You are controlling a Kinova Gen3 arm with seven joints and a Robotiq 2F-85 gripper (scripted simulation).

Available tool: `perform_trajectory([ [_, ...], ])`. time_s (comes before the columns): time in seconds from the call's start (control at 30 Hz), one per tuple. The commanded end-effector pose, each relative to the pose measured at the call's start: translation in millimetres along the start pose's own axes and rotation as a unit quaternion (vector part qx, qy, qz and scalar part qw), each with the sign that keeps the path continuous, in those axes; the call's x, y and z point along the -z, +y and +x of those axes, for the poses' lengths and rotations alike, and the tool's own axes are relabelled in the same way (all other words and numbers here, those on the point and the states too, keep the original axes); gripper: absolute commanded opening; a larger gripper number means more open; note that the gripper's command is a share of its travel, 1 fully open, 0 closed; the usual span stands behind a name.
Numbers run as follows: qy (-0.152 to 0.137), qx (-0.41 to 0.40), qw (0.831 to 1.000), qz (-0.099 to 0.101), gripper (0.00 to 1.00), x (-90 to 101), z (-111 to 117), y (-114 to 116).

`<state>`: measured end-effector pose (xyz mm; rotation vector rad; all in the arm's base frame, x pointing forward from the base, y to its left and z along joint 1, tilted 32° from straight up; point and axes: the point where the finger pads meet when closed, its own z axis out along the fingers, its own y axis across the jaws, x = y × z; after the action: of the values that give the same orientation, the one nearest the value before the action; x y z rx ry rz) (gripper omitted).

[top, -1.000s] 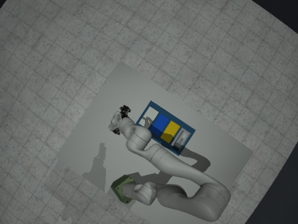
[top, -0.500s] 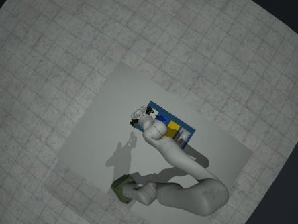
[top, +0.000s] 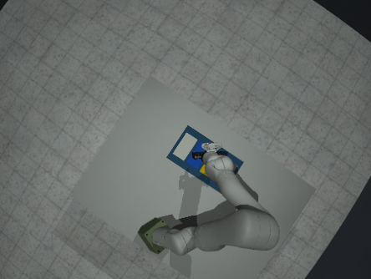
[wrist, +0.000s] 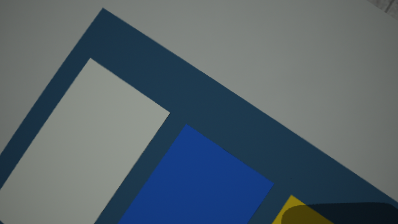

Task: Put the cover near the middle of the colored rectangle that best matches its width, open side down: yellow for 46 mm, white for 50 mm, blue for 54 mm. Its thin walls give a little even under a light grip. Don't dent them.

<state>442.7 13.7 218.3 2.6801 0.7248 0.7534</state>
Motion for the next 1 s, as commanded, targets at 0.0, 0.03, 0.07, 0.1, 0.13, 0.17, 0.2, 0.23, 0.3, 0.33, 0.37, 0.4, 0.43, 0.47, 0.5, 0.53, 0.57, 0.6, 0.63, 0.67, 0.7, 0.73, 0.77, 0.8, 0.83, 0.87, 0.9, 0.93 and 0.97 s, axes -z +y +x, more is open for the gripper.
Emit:
perform_trajectory([
  [0.0,-0.022,-0.115,0.993,-0.025,1.00,-26.0,-39,54],
  [0.03,-0.026,-0.135,0.990,-0.029,1.00,-29.1,-48,64],
  [0.07,-0.030,-0.154,0.987,-0.033,1.00,-32.0,-58,73],
  [0.1,-0.030,-0.154,0.987,-0.033,1.00,-32.0,-58,73],
  [0.13,-0.030,-0.154,0.987,-0.033,1.00,-32.0,-58,73],
  [0.17,-0.034,-0.171,0.984,-0.037,1.00,-36.4,-71,86],
  [0.2,-0.038,-0.188,0.981,-0.041,1.00,-38.0,-79,92],
  [0.23,-0.041,-0.203,0.977,-0.044,1.00,-39.4,-86,98],
  [0.3,-0.046,-0.230,0.971,-0.050,1.00,-41.5,-100,109],
  [0.33,-0.049,-0.242,0.968,-0.053,1.00,-42.3,-106,113],
  [0.37,-0.051,-0.252,0.965,-0.055,1.00,-43.0,-112,117],
  [0.4,-0.052,-0.261,0.962,-0.057,1.00,-43.5,-117,120],
  [0.43,-0.054,-0.269,0.960,-0.059,1.00,-43.9,-121,122],
  [0.47,-0.055,-0.276,0.958,-0.060,1.00,-44.3,-124,125],
  [0.5,-0.056,-0.281,0.956,-0.061,1.00,-44.5,-127,127],
  [0.53,-0.057,-0.286,0.955,-0.062,1.00,-44.7,-130,128],
  [0.57,-0.057,-0.289,0.953,-0.063,1.00,-44.9,-132,129],
  [0.6,-0.058,-0.292,0.953,-0.064,1.00,-45.0,-133,130],
  [0.63,-0.058,-0.293,0.952,-0.064,1.00,-45.0,-134,131],
  [0.67,-0.058,-0.293,0.952,-0.064,1.00,-45.0,-134,131],
  [0.7,-0.058,-0.293,0.952,-0.064,1.00,-45.0,-134,131],
  [0.73,-0.058,-0.295,0.952,-0.064,1.00,-45.1,-135,131],
  [0.77,-0.059,-0.295,0.951,-0.064,1.00,-45.1,-135,131],
  [0.8,-0.059,-0.295,0.951,-0.064,1.00,-45.1,-135,131],
  [0.83,-0.059,-0.295,0.951,-0.064,1.00,-45.1,-135,131],
  [0.87,-0.059,-0.295,0.951,-0.064,1.00,-45.1,-135,131],
  [0.9,-0.059,-0.295,0.951,-0.064,1.00,-45.1,-135,131],
  [0.93,-0.059,-0.295,0.951,-0.064,1.00,-45.1,-135,131],
  [0.97,-0.059,-0.295,0.951,-0.064,1.00,-45.1,-135,131],
])
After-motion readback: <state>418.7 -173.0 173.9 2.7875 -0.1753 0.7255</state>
